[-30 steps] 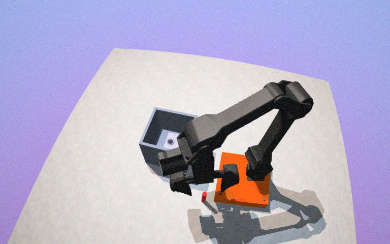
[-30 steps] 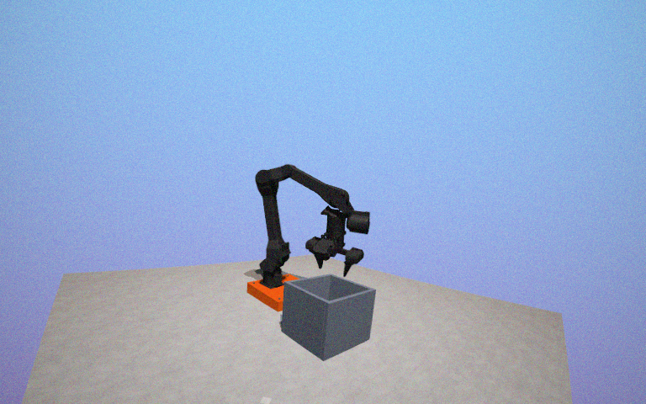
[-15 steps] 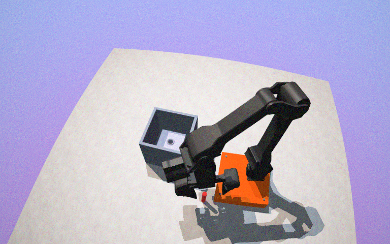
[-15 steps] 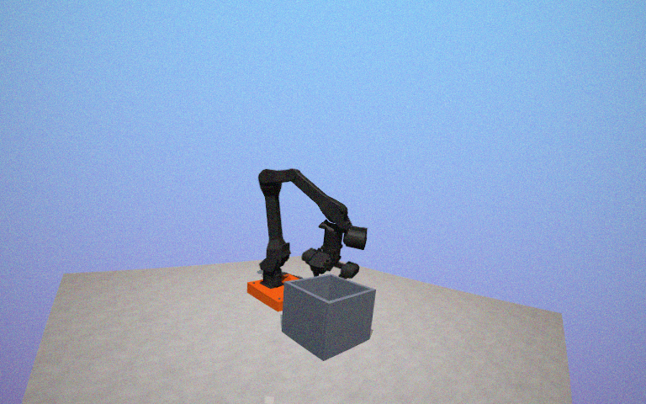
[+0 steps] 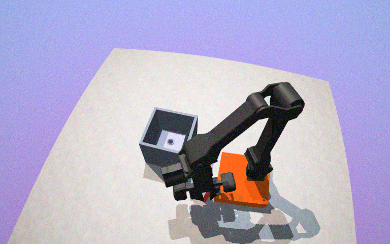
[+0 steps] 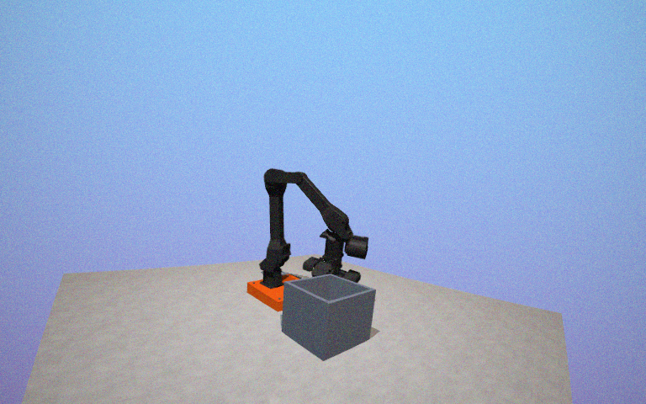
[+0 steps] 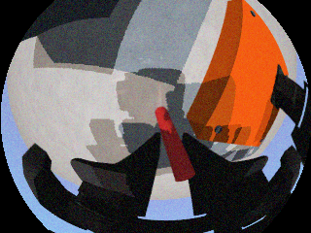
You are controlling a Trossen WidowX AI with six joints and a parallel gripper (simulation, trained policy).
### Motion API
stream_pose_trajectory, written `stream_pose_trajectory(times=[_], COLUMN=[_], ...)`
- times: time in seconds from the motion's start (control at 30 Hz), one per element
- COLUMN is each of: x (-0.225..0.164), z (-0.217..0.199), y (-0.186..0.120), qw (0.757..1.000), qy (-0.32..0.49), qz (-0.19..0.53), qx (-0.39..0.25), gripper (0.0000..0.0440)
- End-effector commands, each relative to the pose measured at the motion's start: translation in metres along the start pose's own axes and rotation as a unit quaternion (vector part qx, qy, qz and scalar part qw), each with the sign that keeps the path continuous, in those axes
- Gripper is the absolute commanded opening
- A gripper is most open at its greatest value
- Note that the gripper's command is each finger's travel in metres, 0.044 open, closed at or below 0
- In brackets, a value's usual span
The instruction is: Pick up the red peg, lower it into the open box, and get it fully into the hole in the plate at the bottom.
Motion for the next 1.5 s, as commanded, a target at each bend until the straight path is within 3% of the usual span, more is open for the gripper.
stream_pose_trajectory(times=[0.0,0.43,0.87,1.47], x=[-0.002,-0.004,-0.005,0.024], z=[0.002,0.004,0.003,-0.003], y=[0.003,-0.022,-0.074,-0.162], qw=[1.000,0.997,0.989,0.971], qy=[-0.014,-0.011,-0.033,-0.056], qz=[0.007,0.048,0.078,0.025], qx=[0.000,0.054,0.125,0.231], gripper=[0.0005,0.0000,0.0000,0.0000])
Point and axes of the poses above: the point midway between the two fingers, 35 mm back from their tips, its own y axis out along the fingers, its own z axis across the jaws, x = y × z, the point moved 7 cm from there along -y, back along the fingers, and after that the axes turned 12 degrees about y, right-handed, at the moved point
